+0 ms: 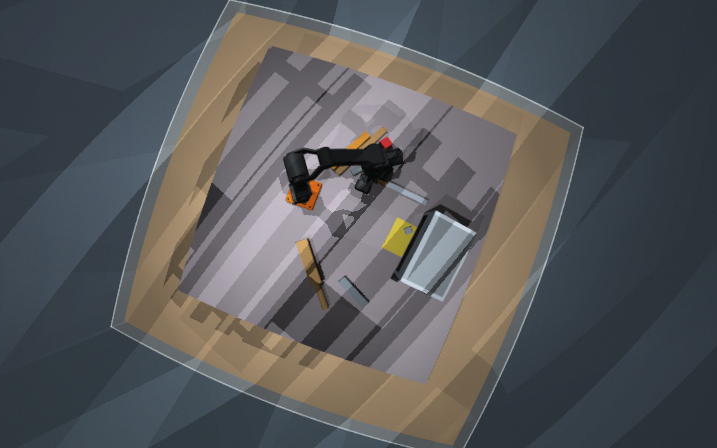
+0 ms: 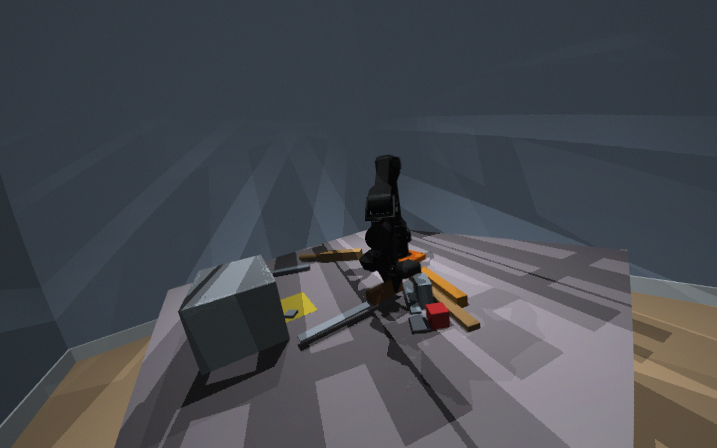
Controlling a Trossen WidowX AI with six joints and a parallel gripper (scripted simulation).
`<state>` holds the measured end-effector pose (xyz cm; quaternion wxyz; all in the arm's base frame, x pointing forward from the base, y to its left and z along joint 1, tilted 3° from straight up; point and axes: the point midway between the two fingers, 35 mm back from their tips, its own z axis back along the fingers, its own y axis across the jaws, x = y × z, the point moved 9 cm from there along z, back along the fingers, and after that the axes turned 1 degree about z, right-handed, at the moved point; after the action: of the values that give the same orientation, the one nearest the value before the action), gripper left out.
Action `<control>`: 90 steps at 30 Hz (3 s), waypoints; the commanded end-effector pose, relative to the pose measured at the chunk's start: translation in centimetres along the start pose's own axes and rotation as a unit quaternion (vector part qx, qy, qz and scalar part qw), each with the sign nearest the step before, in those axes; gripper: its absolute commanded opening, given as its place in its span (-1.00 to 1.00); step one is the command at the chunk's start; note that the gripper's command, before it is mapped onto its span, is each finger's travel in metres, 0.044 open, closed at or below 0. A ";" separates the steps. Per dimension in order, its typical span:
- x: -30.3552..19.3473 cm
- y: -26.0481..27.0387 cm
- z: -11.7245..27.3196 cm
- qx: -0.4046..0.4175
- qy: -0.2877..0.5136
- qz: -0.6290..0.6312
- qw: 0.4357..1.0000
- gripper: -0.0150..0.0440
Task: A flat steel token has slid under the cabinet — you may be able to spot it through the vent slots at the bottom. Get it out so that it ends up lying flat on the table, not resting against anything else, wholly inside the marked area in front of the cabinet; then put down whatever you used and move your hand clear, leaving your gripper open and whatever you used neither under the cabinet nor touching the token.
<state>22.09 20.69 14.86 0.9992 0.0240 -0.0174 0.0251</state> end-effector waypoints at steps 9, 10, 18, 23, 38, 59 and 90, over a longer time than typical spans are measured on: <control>0.1 0.1 0.2 0.003 -0.006 -0.050 0.999 -0.49; 0.1 0.1 0.2 0.003 -0.006 -0.054 0.999 -0.49; 0.1 0.2 0.2 0.003 -0.005 -0.085 0.996 -0.49; 0.1 0.2 0.2 0.003 -0.005 -0.105 0.994 -0.49; 0.1 0.2 0.2 0.004 -0.005 -0.162 0.987 -0.49; 0.8 0.0 -0.7 0.004 -0.005 -0.193 0.981 -0.49; 0.5 0.0 -2.2 0.004 -0.005 -0.189 0.982 0.42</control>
<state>22.68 21.00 12.98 0.9862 0.0333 -0.0168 -0.1614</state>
